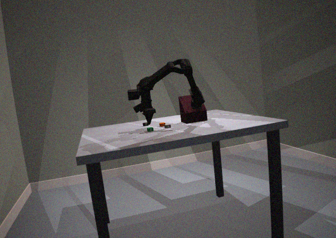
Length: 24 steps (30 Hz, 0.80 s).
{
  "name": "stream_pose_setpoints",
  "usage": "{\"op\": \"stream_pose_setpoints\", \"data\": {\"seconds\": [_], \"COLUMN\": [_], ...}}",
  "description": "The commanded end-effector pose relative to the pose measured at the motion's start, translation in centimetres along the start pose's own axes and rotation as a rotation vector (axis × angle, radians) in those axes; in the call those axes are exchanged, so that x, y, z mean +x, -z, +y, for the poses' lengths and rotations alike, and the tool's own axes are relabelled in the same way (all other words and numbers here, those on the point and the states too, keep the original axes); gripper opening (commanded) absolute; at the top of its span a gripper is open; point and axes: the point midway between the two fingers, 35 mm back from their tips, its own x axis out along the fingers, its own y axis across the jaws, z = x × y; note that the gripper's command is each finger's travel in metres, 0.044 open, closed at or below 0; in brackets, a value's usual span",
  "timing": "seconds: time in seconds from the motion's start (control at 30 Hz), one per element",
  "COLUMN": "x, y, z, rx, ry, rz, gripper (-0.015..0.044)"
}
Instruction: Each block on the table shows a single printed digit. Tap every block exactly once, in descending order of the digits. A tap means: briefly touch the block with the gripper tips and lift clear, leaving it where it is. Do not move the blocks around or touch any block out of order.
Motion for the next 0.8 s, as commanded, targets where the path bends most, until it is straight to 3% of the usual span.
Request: {"op": "stream_pose_setpoints", "data": {"seconds": [0.0,0.2,0.43,0.63,0.77], "x": [-0.8,-8.4,-8.8,-9.1,-8.7], "y": [-0.1,-0.1,0.5,7.5,11.1], "z": [0.2,0.2,-0.9,-9.0,-11.1], "rx": [-0.009,-0.008,-0.007,-0.002,-0.004], "ry": [0.001,0.005,0.009,0.022,0.010], "rz": [0.000,0.001,0.000,0.002,0.005], "gripper": [0.0020,0.0020,0.0020,0.0020,0.0020]}}
